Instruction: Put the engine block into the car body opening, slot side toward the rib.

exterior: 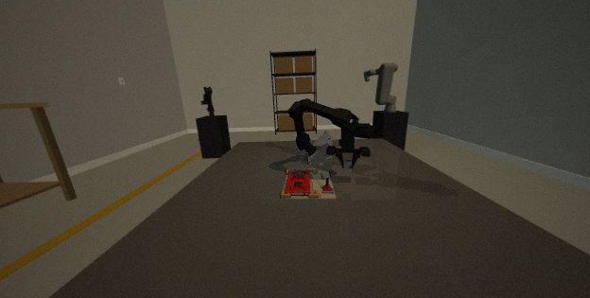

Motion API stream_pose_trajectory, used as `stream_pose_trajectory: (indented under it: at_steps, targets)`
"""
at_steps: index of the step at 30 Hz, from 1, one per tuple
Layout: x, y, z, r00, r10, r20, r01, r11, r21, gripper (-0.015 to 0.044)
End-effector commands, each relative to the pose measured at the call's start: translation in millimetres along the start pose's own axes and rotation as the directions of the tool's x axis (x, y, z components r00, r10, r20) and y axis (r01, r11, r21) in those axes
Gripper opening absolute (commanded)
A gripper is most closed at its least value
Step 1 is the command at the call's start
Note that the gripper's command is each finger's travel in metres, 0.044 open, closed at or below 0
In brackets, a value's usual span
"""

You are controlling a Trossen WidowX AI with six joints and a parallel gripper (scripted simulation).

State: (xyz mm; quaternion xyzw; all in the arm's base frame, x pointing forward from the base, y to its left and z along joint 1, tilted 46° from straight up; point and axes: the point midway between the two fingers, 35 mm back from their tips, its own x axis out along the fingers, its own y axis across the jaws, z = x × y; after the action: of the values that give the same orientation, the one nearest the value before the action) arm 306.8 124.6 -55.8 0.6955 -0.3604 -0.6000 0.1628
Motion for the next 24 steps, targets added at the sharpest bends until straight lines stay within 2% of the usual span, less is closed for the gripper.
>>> stream_pose_trajectory:
  at_steps: [1,20,24]
  targets:
    - [-11.4,0.3,0.0,1.0,-0.002,0.005,0.002,1.0,0.009,0.0]
    - [-70.4,10.1,6.9,0.999,0.023,0.025,-0.023,1.0,0.013,0.0]
    - [-69.8,10.5,7.2,0.999,0.024,0.026,-0.025,0.999,0.027,0.0]
